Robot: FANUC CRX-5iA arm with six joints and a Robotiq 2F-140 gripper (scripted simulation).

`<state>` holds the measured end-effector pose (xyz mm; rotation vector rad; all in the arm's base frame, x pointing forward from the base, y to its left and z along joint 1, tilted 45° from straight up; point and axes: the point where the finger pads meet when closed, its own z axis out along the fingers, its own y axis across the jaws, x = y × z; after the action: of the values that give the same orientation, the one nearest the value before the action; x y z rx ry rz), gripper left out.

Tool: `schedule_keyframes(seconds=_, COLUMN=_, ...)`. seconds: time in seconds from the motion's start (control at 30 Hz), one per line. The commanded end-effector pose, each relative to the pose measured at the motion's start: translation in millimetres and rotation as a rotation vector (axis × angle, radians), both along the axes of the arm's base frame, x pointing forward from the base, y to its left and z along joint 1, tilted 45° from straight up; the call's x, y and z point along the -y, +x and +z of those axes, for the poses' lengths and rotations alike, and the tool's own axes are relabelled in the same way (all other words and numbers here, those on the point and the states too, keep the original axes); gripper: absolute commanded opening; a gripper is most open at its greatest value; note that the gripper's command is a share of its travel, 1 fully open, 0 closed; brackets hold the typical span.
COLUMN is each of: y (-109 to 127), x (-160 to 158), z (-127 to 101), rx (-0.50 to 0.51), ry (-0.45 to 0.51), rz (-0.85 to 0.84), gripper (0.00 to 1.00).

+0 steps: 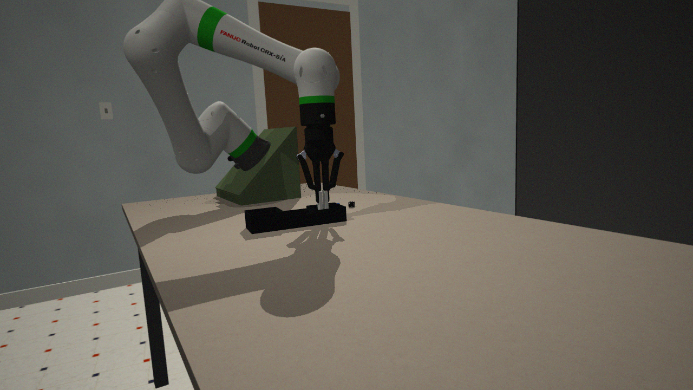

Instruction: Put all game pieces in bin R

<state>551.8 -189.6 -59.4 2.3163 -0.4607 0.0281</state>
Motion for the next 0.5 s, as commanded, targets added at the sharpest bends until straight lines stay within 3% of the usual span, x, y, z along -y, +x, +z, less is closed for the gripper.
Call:
schedule_keyframes(seconds=0.0, y=0.2, x=-0.2, z=0.1, rx=0.000, ry=0.000, rz=0.000, gripper=0.05)
schedule_keyframes(seconds=0.47, y=1.9, x=-10.4, z=10.5, rx=0.000, ry=0.000, rz=0.000, gripper=0.05)
